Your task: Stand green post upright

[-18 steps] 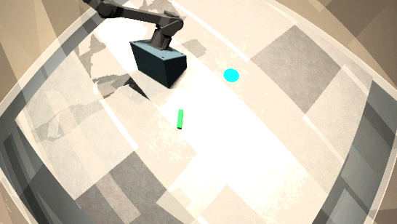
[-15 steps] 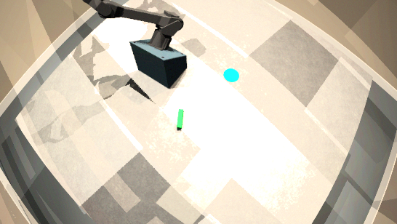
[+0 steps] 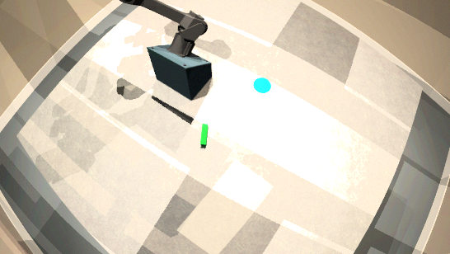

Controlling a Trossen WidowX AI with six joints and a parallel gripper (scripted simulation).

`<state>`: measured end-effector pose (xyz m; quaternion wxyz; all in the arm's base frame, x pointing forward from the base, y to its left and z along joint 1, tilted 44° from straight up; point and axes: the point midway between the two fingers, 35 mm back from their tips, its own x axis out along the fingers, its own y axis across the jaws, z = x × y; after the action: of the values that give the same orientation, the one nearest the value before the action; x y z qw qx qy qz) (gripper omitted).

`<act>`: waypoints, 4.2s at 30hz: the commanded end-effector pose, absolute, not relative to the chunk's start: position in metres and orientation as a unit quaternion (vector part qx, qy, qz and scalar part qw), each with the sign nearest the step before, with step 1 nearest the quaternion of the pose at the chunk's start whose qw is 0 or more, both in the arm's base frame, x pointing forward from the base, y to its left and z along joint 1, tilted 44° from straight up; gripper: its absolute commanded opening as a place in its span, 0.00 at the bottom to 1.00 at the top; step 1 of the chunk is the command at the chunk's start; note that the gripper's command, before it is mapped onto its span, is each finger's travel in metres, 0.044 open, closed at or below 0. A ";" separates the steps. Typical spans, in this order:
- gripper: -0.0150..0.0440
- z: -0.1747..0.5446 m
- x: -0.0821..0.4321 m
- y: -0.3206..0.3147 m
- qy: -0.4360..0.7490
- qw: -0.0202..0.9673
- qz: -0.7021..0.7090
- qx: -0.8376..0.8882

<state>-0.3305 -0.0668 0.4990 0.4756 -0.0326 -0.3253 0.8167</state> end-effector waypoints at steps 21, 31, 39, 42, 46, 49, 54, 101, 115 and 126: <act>0.65 0.586 -0.124 0.100 -0.138 0.677 0.720 0.068; 0.65 0.586 -0.013 0.135 -0.059 0.749 0.651 0.112; 0.65 0.570 0.076 0.145 0.005 0.797 0.585 0.148; 0.65 0.560 0.109 0.145 0.028 0.813 0.559 0.162; 0.65 0.545 0.152 0.141 0.060 0.831 0.522 0.180; 0.65 0.531 0.182 0.135 0.084 0.844 0.494 0.193; 0.65 0.505 0.230 0.122 0.123 0.860 0.445 0.216; 0.65 0.142 0.384 -0.123 0.472 0.772 0.005 0.425; 0.65 0.037 0.329 -0.169 0.557 0.667 -0.078 0.489; 0.65 -0.031 0.268 -0.180 0.613 0.566 -0.116 0.540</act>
<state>0.2876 -0.1808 -0.0122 -0.5966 -0.5272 -0.5952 0.1087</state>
